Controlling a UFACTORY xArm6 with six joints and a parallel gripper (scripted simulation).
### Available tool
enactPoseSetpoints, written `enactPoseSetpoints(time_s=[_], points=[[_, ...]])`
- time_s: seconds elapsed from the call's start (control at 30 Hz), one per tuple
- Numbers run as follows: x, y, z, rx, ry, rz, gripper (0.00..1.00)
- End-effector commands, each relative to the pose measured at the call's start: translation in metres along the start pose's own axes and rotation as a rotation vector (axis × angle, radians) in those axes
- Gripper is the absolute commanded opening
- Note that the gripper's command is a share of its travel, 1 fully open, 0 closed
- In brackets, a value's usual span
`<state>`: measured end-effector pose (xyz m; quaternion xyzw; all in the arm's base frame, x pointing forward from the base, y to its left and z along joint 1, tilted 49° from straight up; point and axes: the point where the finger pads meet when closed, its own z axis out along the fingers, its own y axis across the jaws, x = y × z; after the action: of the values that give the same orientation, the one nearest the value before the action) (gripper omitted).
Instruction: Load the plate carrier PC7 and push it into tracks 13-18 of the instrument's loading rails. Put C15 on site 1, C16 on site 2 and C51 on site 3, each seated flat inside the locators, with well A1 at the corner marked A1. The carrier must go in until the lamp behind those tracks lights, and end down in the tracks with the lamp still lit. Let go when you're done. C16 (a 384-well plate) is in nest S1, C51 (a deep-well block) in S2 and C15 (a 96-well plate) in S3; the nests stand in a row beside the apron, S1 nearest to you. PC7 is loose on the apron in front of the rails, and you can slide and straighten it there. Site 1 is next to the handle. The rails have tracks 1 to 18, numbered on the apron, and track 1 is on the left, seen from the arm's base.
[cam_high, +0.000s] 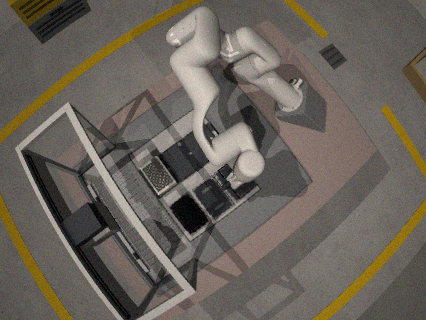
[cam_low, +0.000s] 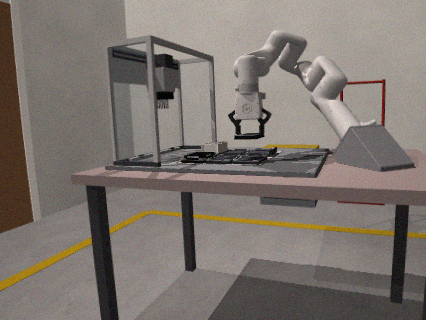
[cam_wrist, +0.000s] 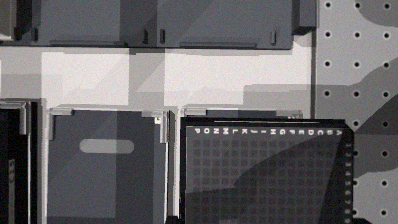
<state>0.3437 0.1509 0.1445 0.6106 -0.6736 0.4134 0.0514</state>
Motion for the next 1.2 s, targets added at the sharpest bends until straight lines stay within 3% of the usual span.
enactPoseSetpoints(time_s=[0.0, 0.57, 0.87, 1.17], points=[[0.000, -0.001, -0.007, 0.001, -0.002, 0.001, 0.00], [0.000, -0.001, -0.032, 0.001, -0.002, 0.001, 0.00], [0.000, -0.001, -0.033, 0.001, -0.002, 0.001, 0.00], [0.033, -0.023, -0.033, 0.001, -0.002, 0.002, 0.00]])
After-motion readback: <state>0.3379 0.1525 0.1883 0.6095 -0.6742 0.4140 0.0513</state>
